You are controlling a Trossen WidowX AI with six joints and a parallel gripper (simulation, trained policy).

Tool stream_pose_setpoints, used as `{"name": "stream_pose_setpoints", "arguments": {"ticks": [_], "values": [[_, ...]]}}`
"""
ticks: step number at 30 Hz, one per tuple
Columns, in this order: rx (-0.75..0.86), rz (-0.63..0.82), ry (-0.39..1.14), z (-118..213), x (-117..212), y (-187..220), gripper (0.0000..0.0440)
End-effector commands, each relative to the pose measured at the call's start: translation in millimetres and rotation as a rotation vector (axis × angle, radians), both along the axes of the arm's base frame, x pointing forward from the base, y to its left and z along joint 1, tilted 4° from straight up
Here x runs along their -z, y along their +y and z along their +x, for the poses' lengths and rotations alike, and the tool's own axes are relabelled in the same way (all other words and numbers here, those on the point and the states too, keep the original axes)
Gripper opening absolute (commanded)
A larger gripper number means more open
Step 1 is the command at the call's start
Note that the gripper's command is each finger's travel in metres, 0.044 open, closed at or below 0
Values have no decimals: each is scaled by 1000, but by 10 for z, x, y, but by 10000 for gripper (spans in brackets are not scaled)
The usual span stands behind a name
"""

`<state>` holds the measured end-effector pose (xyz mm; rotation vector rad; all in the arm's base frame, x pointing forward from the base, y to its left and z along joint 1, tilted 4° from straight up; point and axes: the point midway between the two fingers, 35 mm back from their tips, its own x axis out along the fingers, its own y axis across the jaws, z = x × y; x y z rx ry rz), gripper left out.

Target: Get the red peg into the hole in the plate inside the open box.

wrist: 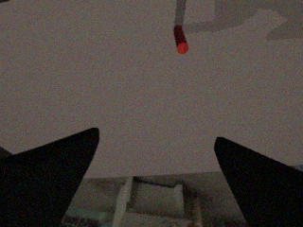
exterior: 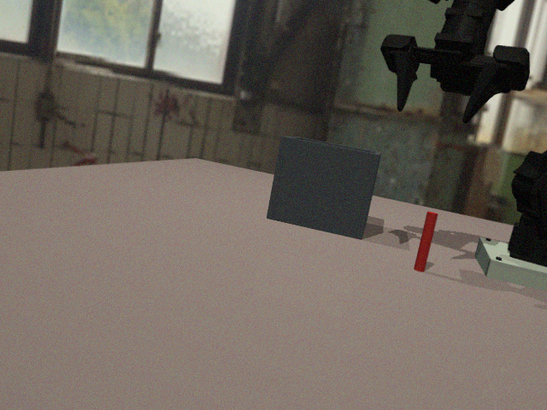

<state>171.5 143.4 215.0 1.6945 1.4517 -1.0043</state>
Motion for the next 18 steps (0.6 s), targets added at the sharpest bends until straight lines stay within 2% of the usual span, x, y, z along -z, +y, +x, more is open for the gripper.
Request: {"name": "stream_pose_setpoints", "arguments": {"ticks": [1, 18], "values": [[-60, -52, 20, -71, 146, 20, 414], [-326, -242, 60, -297, 725, 76, 416]]}}
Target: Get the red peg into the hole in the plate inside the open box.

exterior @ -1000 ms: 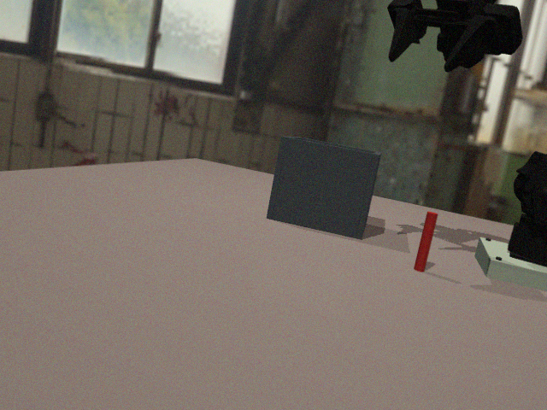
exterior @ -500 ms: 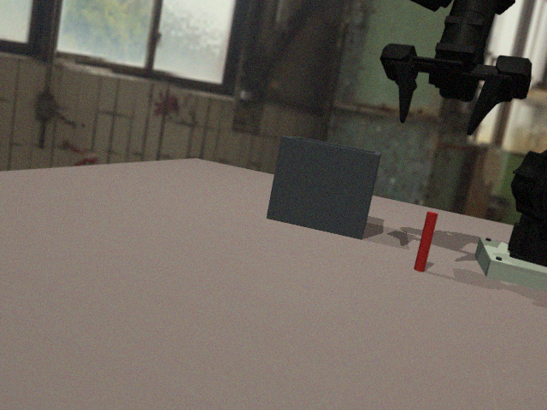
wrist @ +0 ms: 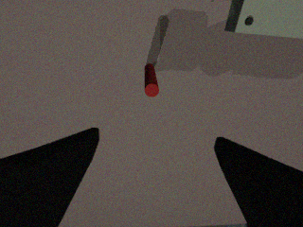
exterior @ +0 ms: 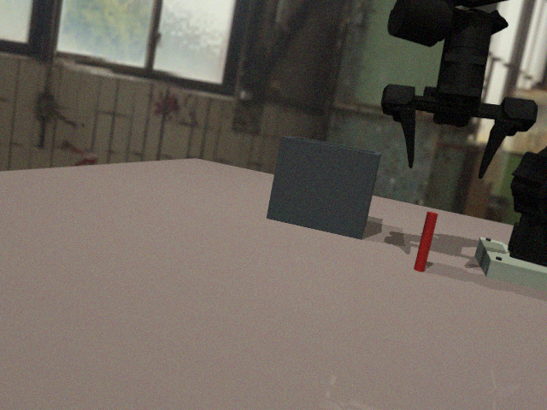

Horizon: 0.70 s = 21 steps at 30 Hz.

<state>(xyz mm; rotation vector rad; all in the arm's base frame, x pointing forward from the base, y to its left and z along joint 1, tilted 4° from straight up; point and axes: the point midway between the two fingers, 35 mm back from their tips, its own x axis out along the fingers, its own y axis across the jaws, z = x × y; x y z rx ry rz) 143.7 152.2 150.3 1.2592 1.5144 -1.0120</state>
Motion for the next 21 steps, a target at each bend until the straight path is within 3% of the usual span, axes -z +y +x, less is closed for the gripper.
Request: {"name": "stream_pose_setpoints", "arguments": {"ticks": [1, 21], "values": [[-38, -27, 4, -25, 113, -15, 416], [-150, -87, 38, -101, 735, -49, 414]]}}
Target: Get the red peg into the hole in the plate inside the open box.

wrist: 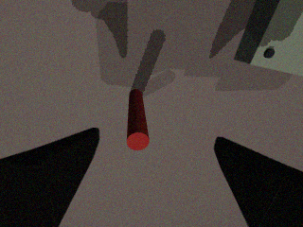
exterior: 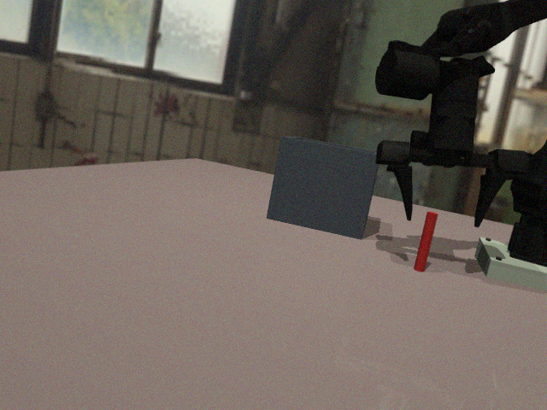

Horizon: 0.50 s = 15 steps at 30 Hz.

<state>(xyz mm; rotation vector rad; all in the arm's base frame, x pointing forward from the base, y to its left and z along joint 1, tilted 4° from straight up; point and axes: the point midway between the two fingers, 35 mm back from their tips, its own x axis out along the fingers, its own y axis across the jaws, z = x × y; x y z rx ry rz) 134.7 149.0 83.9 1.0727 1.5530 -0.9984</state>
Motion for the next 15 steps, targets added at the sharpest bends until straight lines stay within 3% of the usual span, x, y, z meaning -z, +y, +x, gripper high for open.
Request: {"name": "stream_pose_setpoints", "arguments": {"ticks": [1, 8, 15], "values": [[-14, -11, 1, -12, 100, -17, 413], [-29, -19, -8, -6, 264, -13, 383], [-55, -16, -34, 64, 354, 26, 217]]}}
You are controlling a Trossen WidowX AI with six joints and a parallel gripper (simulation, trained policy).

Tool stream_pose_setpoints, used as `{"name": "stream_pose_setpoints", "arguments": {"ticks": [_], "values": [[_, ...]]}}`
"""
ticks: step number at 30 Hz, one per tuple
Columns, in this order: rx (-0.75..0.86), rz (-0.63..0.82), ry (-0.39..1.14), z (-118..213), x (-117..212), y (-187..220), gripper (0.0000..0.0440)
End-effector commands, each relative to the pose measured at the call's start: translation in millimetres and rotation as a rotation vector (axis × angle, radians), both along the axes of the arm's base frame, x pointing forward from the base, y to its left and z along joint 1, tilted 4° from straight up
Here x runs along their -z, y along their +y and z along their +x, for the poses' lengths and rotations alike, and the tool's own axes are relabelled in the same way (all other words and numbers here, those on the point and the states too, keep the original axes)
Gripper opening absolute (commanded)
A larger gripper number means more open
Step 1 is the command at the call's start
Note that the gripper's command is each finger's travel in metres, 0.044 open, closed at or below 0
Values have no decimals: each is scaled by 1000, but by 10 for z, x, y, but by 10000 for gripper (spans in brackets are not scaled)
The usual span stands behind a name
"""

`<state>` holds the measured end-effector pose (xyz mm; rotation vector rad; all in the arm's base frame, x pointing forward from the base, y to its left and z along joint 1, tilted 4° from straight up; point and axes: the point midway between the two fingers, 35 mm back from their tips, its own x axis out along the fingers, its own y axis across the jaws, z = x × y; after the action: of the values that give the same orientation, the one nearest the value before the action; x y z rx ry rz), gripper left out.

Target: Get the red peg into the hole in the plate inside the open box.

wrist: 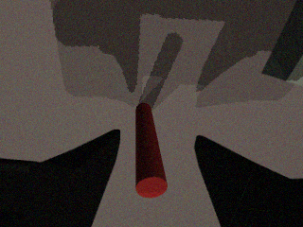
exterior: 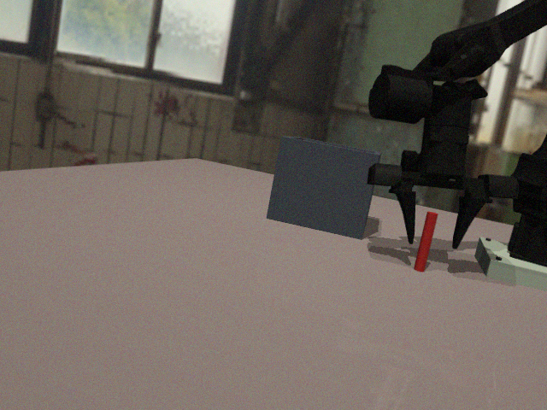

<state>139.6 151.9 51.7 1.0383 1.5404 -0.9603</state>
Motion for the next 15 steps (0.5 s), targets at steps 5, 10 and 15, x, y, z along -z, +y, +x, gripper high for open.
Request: {"name": "stream_pose_setpoints", "arguments": {"ticks": [5, 10, 15], "values": [[-40, 7, -28, 75, 48, 40, 87], [-52, 39, -51, 132, -17, 102, 9], [-44, 100, -87, 205, -191, 189, 0]]}}
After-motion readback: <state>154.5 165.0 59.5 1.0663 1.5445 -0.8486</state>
